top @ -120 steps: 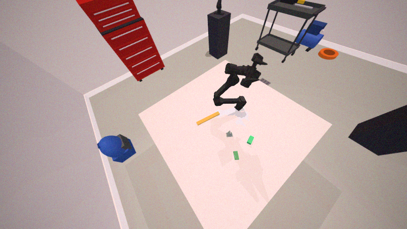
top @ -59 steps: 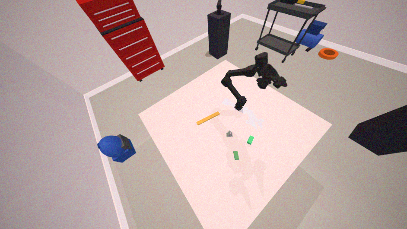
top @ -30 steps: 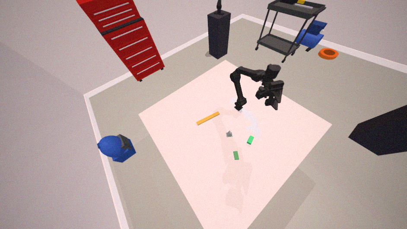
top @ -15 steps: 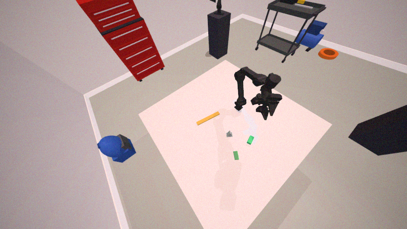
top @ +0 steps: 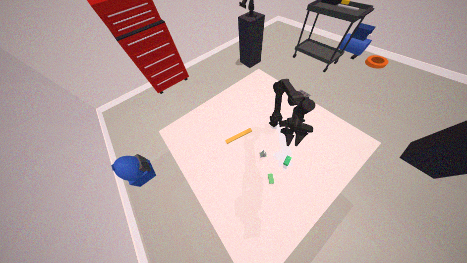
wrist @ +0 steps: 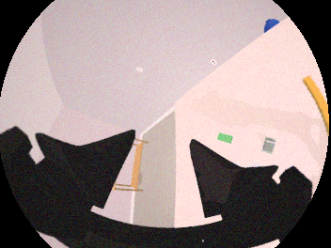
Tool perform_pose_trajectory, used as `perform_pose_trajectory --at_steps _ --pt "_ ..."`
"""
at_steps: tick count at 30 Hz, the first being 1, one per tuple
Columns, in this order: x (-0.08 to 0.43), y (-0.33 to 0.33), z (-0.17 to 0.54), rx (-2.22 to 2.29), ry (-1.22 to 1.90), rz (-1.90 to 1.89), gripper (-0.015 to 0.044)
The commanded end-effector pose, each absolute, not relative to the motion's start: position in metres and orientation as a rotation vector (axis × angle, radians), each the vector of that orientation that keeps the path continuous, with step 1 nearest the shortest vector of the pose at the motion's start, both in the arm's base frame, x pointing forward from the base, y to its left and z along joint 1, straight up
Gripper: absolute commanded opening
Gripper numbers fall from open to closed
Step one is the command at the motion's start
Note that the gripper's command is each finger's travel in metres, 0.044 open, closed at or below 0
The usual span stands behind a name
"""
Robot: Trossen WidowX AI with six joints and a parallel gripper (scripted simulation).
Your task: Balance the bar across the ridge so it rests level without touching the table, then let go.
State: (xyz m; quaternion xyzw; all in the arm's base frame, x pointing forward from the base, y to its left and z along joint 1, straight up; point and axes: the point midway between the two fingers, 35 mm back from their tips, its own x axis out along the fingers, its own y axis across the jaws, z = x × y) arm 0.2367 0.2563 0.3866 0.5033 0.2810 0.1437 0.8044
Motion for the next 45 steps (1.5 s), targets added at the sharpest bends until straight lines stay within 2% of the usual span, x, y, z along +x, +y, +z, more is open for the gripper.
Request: perform_pose_trajectory --at_steps 1,16,45 --pt "0.254 0.249 0.374 0.999 0.604 0.257 0.0315" --pt "0.311 0.205 0.331 0.819 0.638 0.061 0.0315" --pt "0.376 0.086 0.244 0.395 0.88 -0.2 0.0315"
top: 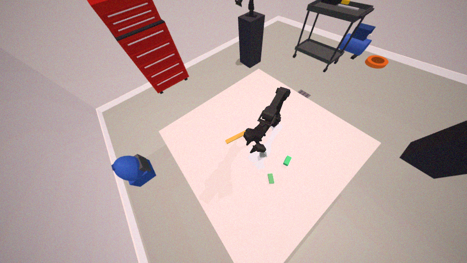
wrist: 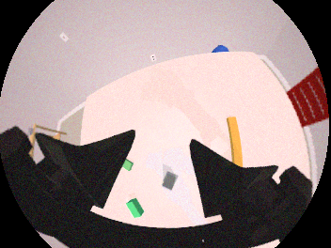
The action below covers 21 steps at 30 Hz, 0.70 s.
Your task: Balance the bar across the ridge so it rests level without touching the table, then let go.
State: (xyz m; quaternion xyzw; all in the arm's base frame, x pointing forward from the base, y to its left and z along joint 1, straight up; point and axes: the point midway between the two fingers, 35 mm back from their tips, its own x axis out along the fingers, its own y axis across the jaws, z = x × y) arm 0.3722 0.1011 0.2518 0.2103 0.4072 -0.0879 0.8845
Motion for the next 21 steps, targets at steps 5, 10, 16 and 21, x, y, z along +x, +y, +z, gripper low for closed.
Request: perform_pose_trajectory --at_steps 5,10,16,21 --pt "0.38 0.061 0.231 0.336 0.936 -0.228 0.0315" --pt "0.384 0.036 0.217 0.319 0.99 -0.266 0.0315" --pt "0.385 0.009 0.201 0.288 1.064 -0.293 0.0315" --pt "0.382 -0.016 0.184 0.237 1.156 -0.292 0.0315"
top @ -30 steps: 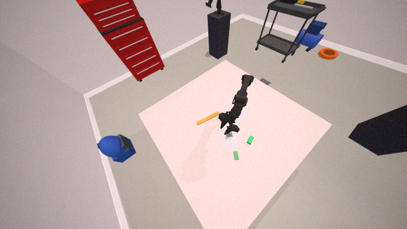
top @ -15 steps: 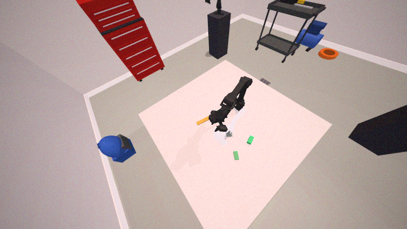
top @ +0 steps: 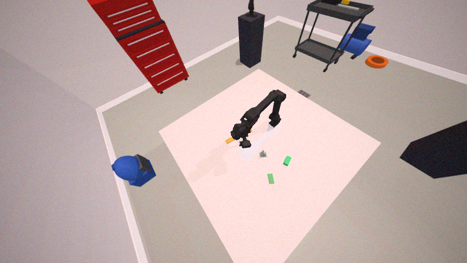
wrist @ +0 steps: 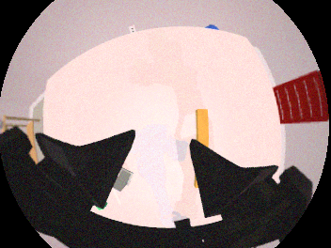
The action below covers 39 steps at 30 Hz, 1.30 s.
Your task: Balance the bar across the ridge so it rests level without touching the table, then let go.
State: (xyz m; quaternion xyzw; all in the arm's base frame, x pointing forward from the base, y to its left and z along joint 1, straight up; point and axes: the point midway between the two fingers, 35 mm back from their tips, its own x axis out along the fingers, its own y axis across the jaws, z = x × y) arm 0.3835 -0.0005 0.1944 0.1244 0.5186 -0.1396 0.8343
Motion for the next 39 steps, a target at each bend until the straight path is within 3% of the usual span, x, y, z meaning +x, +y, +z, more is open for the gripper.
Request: perform_pose_trajectory --at_steps 1,22,39 --pt "0.382 -0.021 0.181 0.228 1.174 -0.291 0.0315" --pt "0.348 -0.111 0.122 0.152 1.527 -0.168 0.0315" --pt "0.348 -0.113 0.076 0.152 1.536 -0.162 0.0315"
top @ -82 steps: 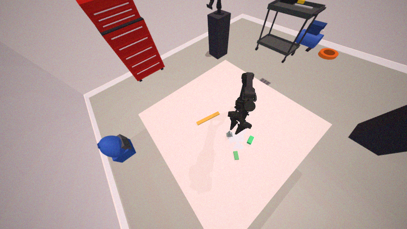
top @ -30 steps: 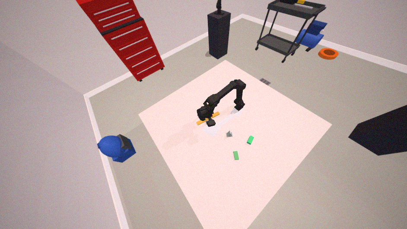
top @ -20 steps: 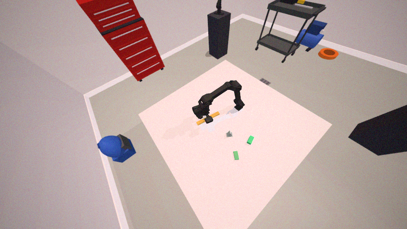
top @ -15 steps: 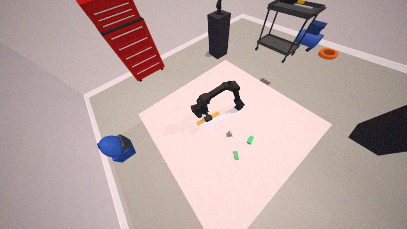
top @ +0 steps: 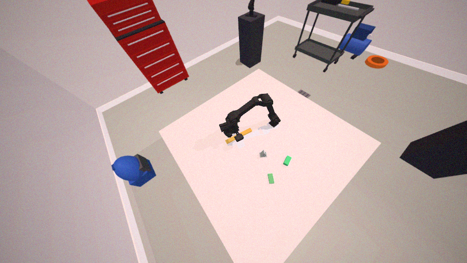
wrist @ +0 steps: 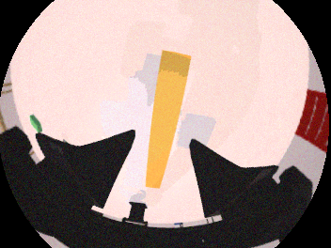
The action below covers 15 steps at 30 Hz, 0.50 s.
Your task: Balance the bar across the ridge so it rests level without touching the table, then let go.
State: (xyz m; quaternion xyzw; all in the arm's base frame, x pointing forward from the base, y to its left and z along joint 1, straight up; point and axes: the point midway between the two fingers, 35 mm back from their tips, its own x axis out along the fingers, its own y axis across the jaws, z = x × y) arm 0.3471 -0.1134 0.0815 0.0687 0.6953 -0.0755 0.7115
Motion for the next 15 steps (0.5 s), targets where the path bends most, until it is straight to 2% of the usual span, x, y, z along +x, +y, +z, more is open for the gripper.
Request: perform_pose_trajectory --at_steps 1,15 --pt "0.348 -0.113 0.076 0.152 1.536 -0.162 0.0315" --pt "0.349 -0.113 0.057 0.152 1.536 -0.162 0.0315"
